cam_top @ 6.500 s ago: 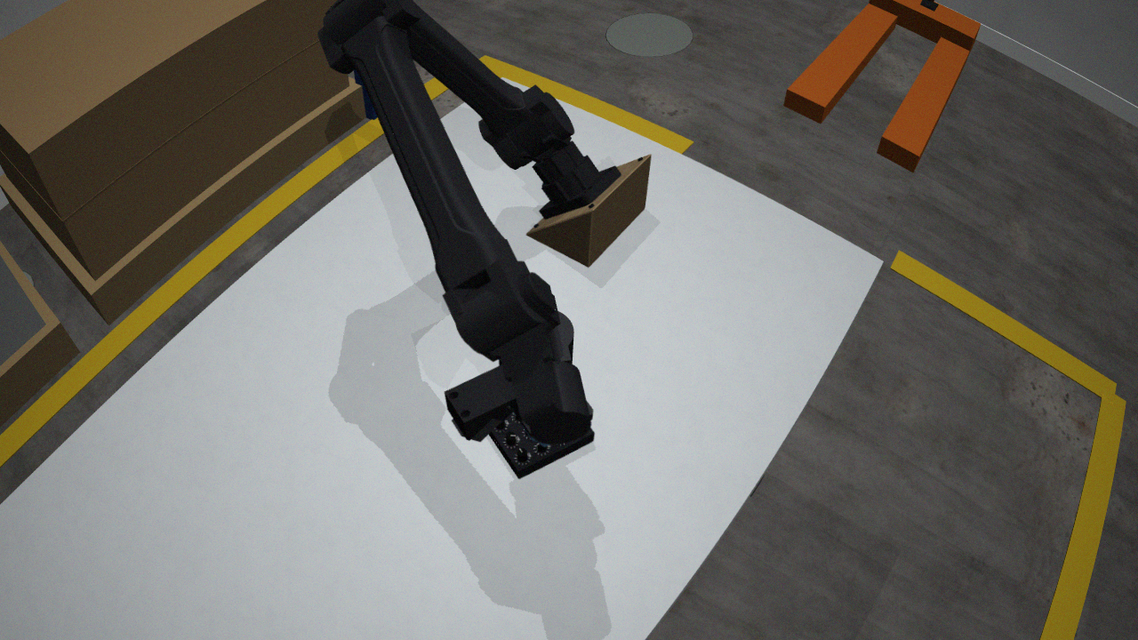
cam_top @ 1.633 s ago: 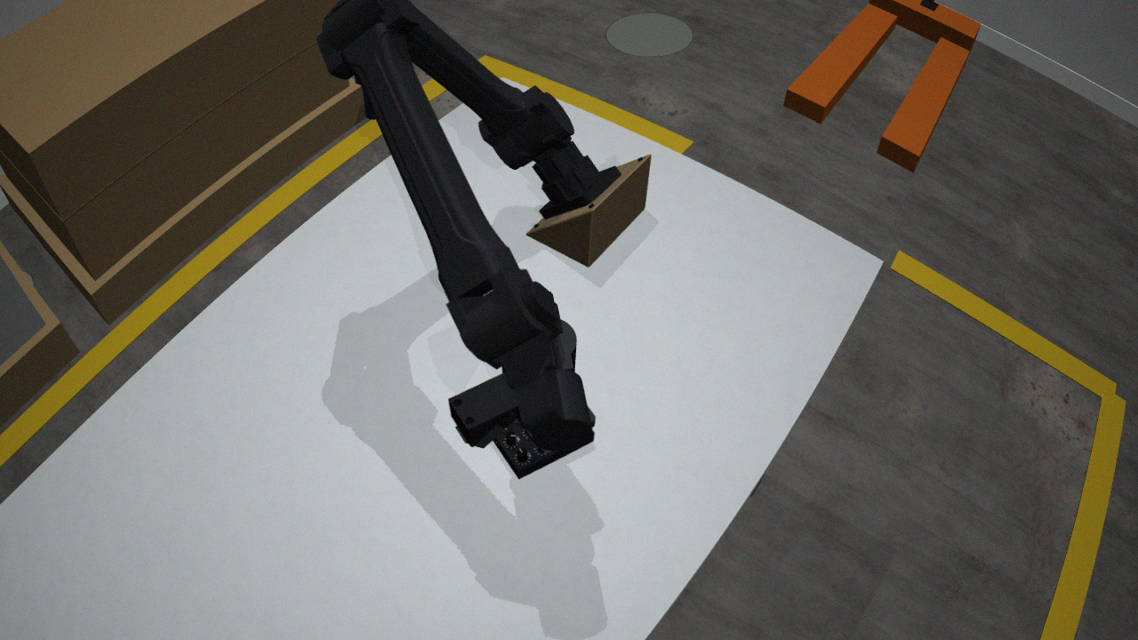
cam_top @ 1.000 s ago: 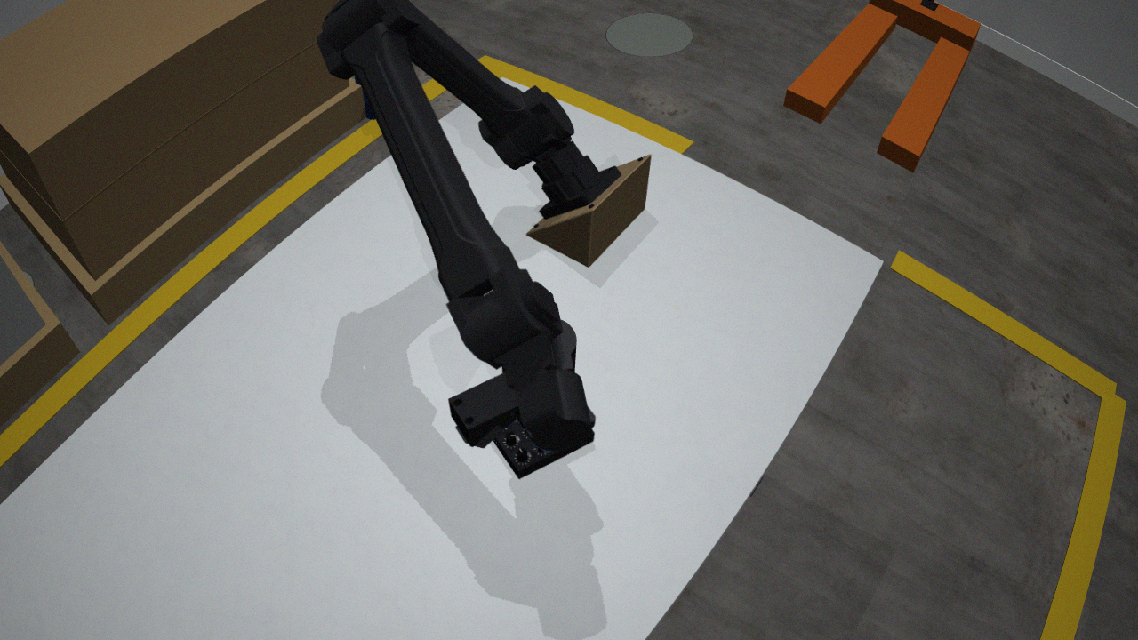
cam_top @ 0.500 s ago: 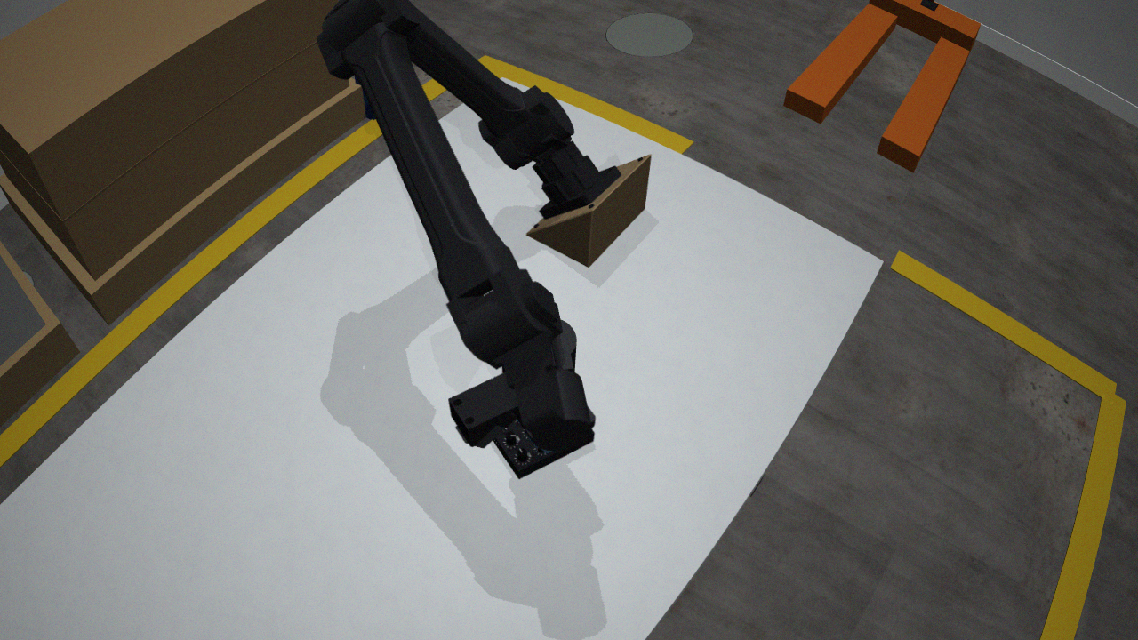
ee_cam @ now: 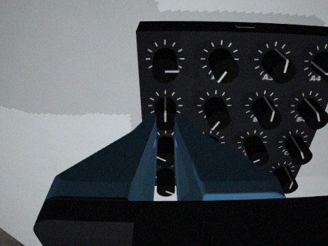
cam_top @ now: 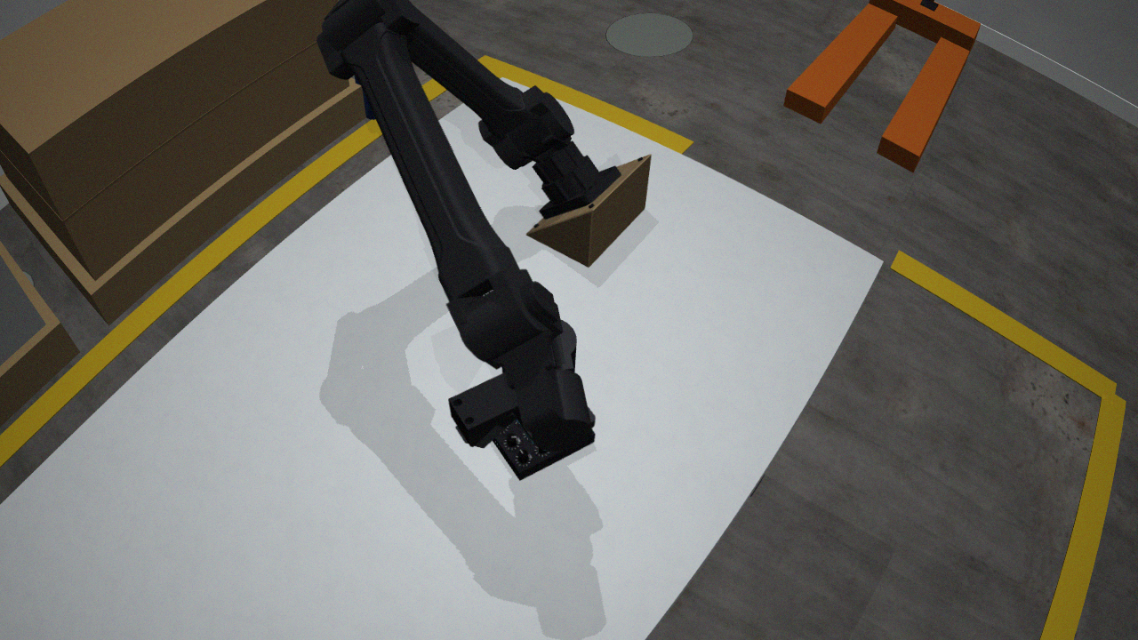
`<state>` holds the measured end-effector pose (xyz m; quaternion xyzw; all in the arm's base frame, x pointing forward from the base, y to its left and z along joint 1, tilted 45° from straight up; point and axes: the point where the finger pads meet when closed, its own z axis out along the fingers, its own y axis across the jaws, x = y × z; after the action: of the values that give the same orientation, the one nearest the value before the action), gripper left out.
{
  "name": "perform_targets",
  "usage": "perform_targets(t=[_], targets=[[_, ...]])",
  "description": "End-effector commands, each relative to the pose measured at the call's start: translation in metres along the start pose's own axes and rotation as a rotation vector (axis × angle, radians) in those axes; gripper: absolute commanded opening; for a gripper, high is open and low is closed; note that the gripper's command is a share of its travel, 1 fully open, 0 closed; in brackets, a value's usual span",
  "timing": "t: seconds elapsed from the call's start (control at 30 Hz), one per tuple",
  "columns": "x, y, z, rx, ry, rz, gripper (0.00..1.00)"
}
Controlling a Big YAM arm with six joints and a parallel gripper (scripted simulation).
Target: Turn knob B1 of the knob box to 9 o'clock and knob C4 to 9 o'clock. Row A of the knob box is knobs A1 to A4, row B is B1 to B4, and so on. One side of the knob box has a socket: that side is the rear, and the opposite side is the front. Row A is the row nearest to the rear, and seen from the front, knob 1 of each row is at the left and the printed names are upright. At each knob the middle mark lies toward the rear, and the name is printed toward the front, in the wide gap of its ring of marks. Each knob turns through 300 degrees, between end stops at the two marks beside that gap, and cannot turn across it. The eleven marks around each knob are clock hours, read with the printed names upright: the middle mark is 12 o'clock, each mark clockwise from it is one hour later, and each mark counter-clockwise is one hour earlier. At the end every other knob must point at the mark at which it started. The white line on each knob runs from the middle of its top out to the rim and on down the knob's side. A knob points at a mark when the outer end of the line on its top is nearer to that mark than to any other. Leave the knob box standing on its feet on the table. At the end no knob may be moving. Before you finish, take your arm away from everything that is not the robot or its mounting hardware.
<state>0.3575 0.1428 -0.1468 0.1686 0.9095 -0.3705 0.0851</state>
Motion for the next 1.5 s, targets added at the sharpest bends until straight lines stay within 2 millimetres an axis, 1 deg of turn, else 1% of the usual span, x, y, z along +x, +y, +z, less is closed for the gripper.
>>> perform_targets(t=[0.0,0.6,1.1,1.47], targets=[[-0.0078,0.0028,0.0013,-0.007,0.002,0.012,0.07],[-0.0078,0.0028,0.0013,-0.007,0.002,0.010,0.07],[-0.0078,0.0028,0.0013,-0.008,0.001,-0.033,0.07],[-0.0078,0.0029,0.0012,-0.008,0.001,-0.155,0.07]])
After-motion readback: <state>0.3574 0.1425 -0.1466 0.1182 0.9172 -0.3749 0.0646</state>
